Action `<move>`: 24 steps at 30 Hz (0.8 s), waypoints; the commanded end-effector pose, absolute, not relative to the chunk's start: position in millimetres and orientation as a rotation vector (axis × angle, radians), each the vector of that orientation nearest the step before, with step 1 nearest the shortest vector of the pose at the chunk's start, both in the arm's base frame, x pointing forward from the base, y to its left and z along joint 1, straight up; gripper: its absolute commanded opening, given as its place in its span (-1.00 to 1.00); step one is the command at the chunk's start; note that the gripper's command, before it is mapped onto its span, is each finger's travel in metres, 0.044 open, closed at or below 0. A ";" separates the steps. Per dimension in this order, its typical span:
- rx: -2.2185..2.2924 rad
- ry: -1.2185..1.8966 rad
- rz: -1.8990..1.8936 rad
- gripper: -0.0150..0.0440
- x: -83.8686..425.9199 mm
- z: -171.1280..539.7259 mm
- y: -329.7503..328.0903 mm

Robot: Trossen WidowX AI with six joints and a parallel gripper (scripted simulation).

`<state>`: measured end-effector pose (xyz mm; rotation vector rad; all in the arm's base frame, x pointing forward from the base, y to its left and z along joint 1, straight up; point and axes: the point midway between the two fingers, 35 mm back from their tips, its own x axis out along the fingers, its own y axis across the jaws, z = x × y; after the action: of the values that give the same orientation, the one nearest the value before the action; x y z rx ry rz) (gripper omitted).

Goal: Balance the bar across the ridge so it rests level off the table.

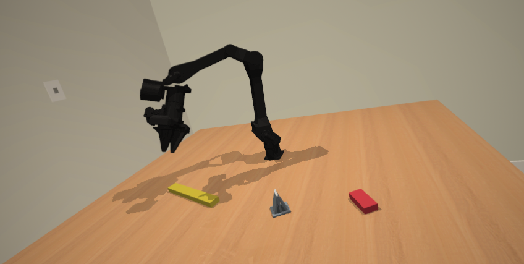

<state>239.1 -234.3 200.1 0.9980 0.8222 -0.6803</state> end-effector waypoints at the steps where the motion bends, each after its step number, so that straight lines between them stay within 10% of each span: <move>1: 0.901 0.873 -0.640 0.58 240.7 196.8 -235.2; 24: 0.287 1.158 -0.296 0.58 243.8 172.4 -237.2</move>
<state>242.5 -236.7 174.5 0.3557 1.1298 -0.3392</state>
